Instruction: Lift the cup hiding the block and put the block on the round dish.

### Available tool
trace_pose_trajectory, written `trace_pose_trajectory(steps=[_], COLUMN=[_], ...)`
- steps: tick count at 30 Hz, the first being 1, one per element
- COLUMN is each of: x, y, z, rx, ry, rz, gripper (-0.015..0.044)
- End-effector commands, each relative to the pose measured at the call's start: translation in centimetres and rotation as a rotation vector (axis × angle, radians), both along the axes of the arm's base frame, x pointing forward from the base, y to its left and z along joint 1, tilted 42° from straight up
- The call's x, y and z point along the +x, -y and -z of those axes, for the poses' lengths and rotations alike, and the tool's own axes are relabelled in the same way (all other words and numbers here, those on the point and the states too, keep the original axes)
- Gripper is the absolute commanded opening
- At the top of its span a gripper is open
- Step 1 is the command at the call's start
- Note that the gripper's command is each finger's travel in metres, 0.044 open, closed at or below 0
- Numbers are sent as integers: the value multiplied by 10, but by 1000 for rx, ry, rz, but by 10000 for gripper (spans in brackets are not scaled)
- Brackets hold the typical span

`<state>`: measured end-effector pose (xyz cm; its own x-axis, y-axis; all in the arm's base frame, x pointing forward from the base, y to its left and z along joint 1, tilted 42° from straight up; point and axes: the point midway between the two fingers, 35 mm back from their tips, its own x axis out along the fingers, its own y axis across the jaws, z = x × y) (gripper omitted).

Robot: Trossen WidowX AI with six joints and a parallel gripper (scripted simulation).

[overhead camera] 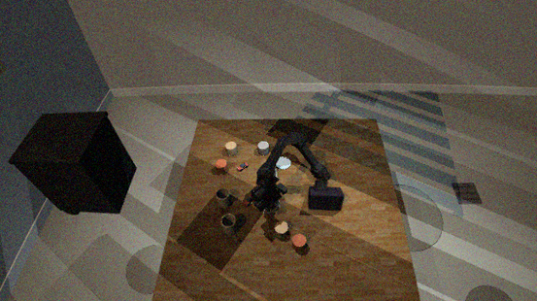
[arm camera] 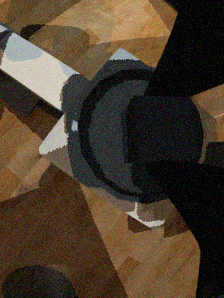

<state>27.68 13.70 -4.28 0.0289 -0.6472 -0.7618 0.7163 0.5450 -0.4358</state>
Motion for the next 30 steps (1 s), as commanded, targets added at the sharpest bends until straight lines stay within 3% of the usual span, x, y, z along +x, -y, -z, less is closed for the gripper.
trace_pose_trajectory(steps=[1, 20, 30], x=[1, -1, 17], y=[-11, -57, -28], z=[-9, -69, -89], rx=[12, -7, 33], ry=[-4, -2, -15], rz=[-21, 21, 11], gripper=[0, 0, 0])
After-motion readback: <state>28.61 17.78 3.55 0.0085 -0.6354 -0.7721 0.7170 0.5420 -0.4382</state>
